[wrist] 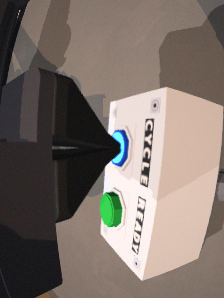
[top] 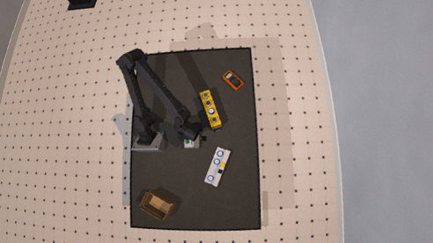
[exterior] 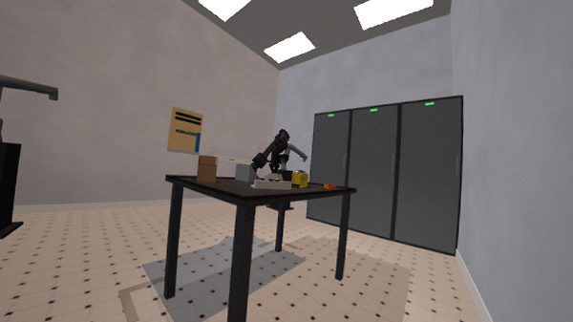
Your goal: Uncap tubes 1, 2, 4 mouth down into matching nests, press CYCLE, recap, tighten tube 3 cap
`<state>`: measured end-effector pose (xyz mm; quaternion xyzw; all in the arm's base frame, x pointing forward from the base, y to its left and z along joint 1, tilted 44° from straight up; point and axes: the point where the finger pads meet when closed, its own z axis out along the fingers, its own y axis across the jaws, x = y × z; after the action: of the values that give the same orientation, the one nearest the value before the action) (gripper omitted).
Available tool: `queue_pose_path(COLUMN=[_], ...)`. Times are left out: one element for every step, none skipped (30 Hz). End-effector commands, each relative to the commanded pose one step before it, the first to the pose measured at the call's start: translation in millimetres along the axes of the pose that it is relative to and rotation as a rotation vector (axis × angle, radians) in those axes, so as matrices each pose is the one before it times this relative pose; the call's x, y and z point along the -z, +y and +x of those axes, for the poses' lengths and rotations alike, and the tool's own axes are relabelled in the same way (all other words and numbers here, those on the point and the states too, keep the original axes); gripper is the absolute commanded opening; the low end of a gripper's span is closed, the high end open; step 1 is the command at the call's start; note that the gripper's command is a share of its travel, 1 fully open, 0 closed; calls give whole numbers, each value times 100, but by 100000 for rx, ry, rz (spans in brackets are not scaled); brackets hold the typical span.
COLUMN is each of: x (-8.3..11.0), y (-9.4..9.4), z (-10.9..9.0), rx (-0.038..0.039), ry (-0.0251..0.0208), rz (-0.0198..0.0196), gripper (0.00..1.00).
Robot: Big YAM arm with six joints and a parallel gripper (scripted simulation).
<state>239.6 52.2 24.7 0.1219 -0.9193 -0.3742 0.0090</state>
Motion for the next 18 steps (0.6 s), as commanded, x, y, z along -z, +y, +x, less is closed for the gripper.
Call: queue_pose_path(x=[1155,493,455,511,427,317,0,0,319,316,316,316,91,-990,-349,227,0,0], y=[-392,-158,103,88,27,-14,0,0,5,-24,-9,-9,-1,215,28,-3,0,0], z=[-1487,-11,-107,-96,-39,1,0,0,-16,10,-2,-2,-3,1321,429,-935,0,0], rx=[2556,-681,495,688,389,8,0,0,8,7,6,6,-23,-2379,-894,1824,0,0], ry=[-441,-816,-593,-539,-211,26,0,0,-76,79,2,3,-12,2124,832,-738,0,0], rz=[704,-49,243,690,520,70,0,0,-48,128,39,39,-48,-2206,-789,1397,0,0], gripper=[0,0,0,0,0,0,0,0,0,0,0,0,0,0,0,0,0,0])
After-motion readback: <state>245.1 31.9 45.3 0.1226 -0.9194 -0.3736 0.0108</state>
